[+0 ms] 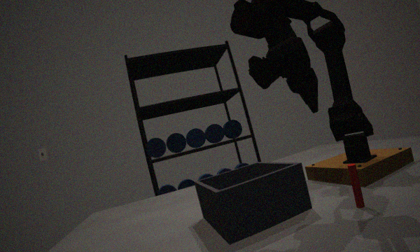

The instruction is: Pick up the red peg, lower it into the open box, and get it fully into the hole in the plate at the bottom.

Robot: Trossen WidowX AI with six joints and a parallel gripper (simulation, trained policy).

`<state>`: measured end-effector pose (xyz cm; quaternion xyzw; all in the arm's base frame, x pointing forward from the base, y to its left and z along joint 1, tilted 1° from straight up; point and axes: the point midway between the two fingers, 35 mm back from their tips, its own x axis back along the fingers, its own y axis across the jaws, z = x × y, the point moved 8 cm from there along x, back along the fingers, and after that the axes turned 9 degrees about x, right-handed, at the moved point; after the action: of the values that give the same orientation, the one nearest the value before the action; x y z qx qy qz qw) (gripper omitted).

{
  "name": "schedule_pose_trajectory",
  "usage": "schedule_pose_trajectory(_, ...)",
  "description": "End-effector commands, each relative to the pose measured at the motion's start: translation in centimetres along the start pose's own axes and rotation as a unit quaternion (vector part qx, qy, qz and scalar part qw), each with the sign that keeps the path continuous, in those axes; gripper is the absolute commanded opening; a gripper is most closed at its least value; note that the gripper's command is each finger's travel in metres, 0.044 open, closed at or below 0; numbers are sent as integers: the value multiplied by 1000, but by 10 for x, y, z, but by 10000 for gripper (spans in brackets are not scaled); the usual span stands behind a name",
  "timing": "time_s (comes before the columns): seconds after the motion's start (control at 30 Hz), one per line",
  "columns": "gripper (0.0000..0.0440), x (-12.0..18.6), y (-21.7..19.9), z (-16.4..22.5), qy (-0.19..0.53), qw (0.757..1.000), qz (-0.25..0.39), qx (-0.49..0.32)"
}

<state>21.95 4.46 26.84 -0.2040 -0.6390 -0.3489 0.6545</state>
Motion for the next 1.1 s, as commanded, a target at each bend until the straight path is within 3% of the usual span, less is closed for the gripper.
schedule_pose_trajectory(0.0,440,-22,2,10,6,998,65,-7)
schedule_pose_trajectory(0.43,440,-87,9,43,-22,982,186,7)
schedule_pose_trajectory(1.07,440,-173,0,51,-91,975,193,64)
